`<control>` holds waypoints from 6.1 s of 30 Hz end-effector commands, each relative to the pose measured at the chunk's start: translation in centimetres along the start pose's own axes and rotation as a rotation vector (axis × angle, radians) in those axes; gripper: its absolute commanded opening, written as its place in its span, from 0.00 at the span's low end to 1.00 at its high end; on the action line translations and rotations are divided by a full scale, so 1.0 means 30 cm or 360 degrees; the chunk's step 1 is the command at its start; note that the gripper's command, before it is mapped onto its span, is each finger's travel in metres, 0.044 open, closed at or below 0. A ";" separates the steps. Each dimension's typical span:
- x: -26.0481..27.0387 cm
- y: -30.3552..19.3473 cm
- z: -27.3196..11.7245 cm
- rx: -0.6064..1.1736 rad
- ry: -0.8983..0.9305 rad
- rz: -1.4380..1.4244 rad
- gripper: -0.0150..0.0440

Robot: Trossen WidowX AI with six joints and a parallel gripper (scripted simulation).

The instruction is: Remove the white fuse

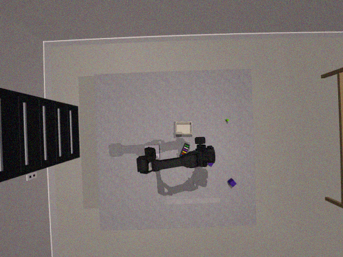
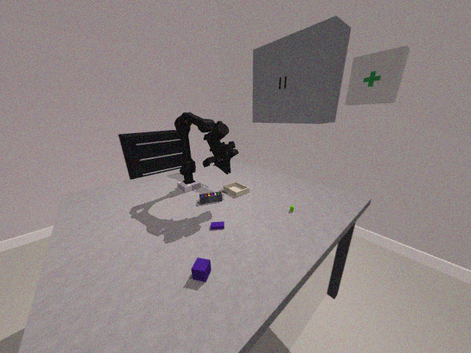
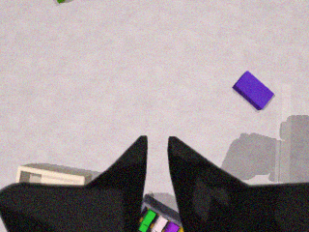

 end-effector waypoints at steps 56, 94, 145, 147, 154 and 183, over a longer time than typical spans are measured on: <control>0.063 -0.448 0.235 0.0845 -0.0148 0.0760 0.36; 0.065 -0.460 0.256 0.0847 -0.0142 0.0754 0.25; 0.061 -0.415 0.185 0.0846 -0.0146 0.0758 0.25; 0.061 -0.414 0.182 0.0846 -0.0146 0.0758 0.25; 0.061 -0.408 0.173 0.0845 -0.0147 0.0759 0.25; 0.057 -0.360 0.089 0.0845 -0.0148 0.0760 0.25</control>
Point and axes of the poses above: the point midway between the two fingers, 35 mm back from their tips, its own z axis out along the fingers, its own x axis across the jaws, y = z × x, the point moved 3 cm from there along -z, back along the fingers, and after that the axes turned 13 degrees about -z, right-handed, at the moved point
